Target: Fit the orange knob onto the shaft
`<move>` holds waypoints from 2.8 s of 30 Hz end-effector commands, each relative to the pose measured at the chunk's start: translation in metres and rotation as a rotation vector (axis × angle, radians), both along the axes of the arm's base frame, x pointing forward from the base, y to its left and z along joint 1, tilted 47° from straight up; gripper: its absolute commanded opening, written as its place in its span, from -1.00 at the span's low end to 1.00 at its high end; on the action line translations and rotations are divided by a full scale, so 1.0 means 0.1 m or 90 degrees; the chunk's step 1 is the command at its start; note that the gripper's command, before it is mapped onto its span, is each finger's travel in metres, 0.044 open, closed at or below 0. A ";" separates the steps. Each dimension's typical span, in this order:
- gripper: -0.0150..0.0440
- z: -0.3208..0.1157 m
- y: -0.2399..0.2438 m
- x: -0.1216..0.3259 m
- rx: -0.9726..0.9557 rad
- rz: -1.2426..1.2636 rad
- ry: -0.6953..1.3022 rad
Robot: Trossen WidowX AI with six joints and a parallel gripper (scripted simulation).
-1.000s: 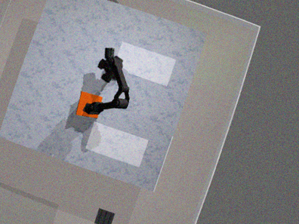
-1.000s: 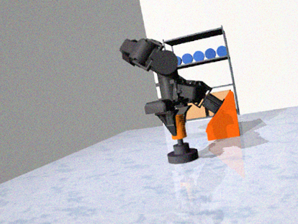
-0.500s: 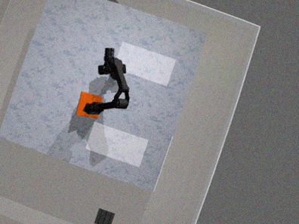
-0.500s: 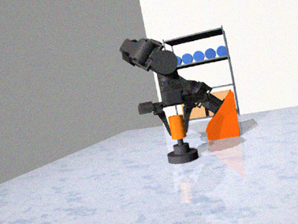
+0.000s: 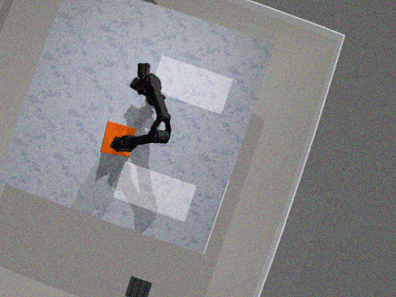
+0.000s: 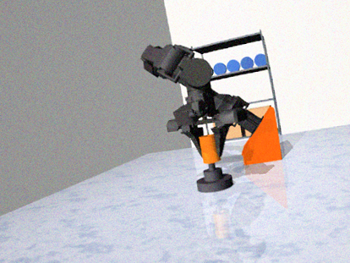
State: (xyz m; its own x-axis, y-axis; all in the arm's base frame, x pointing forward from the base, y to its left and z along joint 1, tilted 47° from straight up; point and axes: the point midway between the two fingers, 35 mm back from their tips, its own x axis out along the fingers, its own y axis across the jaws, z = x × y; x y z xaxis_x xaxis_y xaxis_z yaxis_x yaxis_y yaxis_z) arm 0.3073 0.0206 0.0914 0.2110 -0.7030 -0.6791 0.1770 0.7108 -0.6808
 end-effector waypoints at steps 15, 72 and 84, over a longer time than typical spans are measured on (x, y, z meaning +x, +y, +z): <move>-0.49 0.03 -0.03 0.01 0.002 -0.003 -0.008; -0.49 0.05 -0.04 0.01 0.058 -0.184 -0.196; -0.49 0.03 -0.03 0.01 0.058 -0.184 -0.196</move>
